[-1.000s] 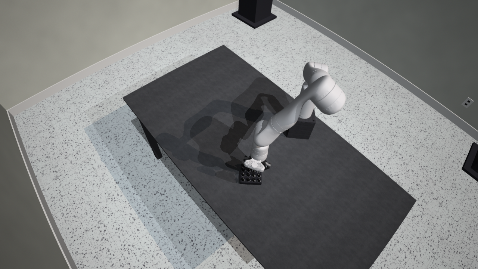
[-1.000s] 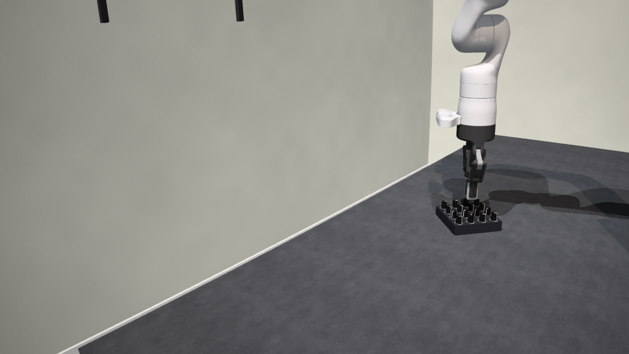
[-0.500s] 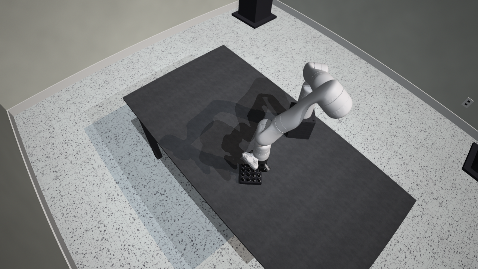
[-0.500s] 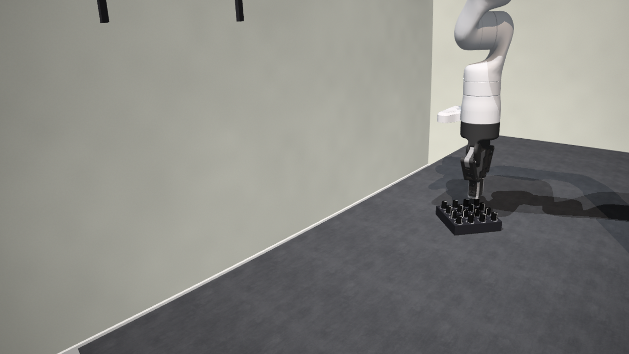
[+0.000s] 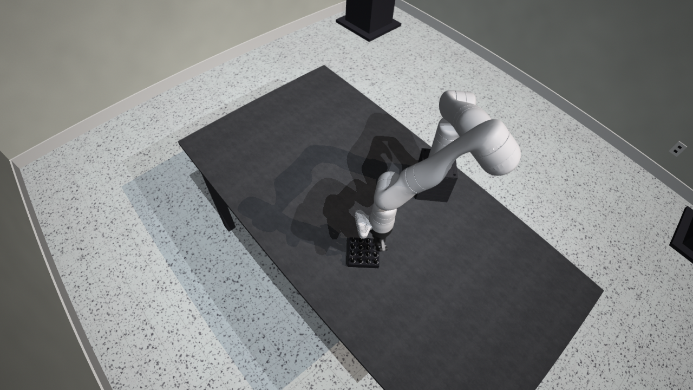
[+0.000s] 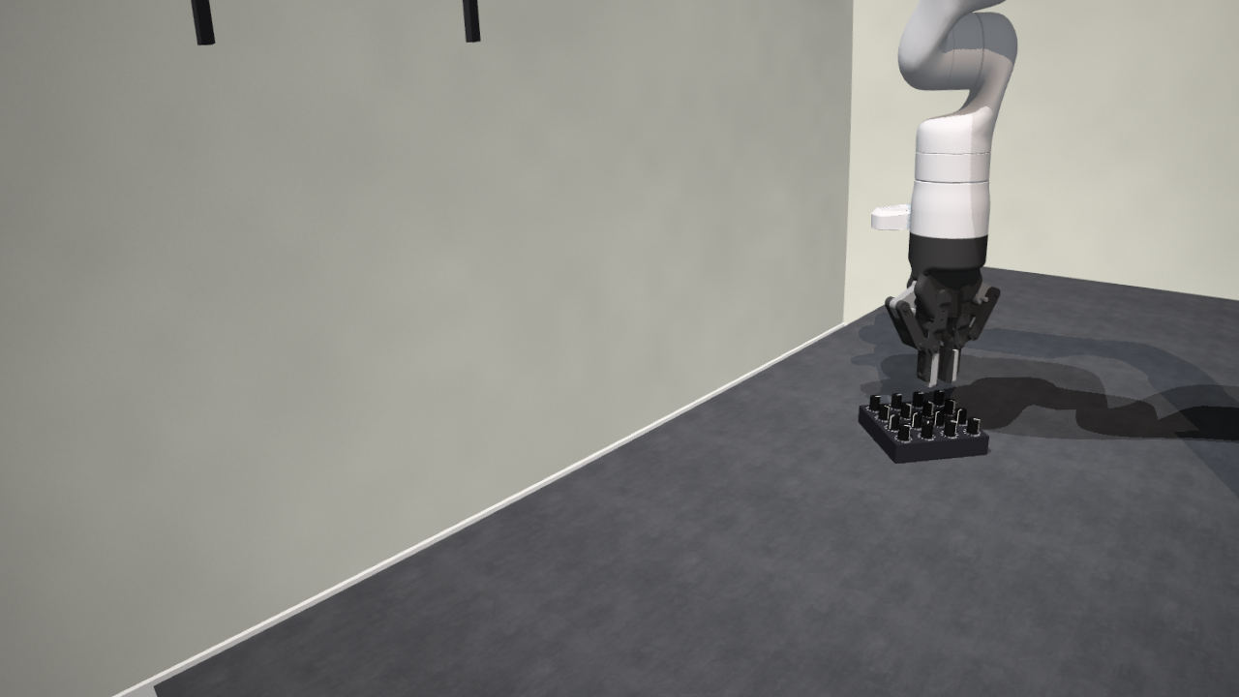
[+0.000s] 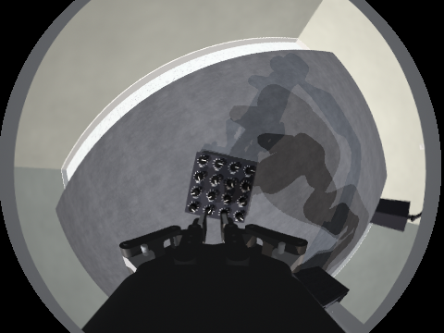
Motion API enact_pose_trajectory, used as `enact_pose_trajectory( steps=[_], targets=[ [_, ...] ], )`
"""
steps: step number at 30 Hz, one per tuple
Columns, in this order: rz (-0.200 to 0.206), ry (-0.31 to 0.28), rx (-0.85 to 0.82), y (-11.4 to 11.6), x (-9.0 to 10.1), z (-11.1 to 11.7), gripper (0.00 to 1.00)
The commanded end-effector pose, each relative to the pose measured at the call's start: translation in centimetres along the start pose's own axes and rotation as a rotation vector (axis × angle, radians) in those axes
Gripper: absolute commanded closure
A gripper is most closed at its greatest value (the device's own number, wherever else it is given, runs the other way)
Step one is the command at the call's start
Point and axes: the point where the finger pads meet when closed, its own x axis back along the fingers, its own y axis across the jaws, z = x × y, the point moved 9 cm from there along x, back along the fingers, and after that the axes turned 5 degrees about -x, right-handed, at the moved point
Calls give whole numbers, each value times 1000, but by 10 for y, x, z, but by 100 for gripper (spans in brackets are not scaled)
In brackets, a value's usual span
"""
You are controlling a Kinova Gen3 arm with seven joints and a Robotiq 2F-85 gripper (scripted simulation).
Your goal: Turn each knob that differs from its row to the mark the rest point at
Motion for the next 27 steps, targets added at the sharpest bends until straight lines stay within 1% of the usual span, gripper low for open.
enact_pose_trajectory(
  steps=[1, 6, 11, 27],
  targets=[
    [0, 3, -48, -3, 2, -2, 81],
    [8, 6, -156, -5, 4, -3, 81],
    [12, 8, -212, -6, 5, -4, 81],
    [13, 9, -228, -6, 5, -4, 81]
  ],
)
